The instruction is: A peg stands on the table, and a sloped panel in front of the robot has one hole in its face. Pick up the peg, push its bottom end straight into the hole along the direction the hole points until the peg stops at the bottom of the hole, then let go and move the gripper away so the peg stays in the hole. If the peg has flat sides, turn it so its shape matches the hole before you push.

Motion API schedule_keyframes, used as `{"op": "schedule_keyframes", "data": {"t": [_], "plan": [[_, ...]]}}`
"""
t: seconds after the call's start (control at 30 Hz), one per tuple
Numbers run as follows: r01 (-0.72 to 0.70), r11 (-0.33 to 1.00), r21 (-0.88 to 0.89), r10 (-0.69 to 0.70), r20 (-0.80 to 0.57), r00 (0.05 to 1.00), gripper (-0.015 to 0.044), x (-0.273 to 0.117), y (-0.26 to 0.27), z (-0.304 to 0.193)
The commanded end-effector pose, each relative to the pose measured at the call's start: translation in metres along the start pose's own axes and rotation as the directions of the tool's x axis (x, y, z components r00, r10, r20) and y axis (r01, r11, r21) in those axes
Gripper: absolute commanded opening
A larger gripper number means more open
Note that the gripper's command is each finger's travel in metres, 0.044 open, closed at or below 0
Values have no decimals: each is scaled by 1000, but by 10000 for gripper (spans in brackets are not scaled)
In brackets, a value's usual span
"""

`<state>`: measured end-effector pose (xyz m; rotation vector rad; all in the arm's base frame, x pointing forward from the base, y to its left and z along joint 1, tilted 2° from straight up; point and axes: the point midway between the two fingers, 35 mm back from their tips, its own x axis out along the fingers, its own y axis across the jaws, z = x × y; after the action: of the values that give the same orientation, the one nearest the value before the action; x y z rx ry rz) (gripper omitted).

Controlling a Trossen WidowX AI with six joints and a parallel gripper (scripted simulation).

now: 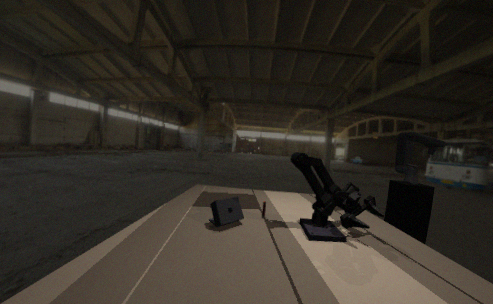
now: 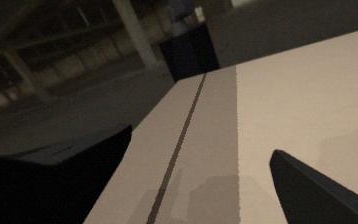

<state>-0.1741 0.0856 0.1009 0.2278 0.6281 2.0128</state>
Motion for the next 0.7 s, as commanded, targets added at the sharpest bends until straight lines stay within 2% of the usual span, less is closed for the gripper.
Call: {"op": "schedule_keyframes", "data": {"t": [0.0, 0.03, 0.33, 0.67], "plan": [[-1, 1000, -1, 1, -1, 1000, 426, 0, 0, 0], [-3, 1000, -6, 3, -5, 1000, 440, 0, 1, -1], [-64, 993, -96, 56, -82, 995, 440, -7, 13, -12], [-206, 958, -199, 163, -213, 963, 440, -26, 41, -31]]}}
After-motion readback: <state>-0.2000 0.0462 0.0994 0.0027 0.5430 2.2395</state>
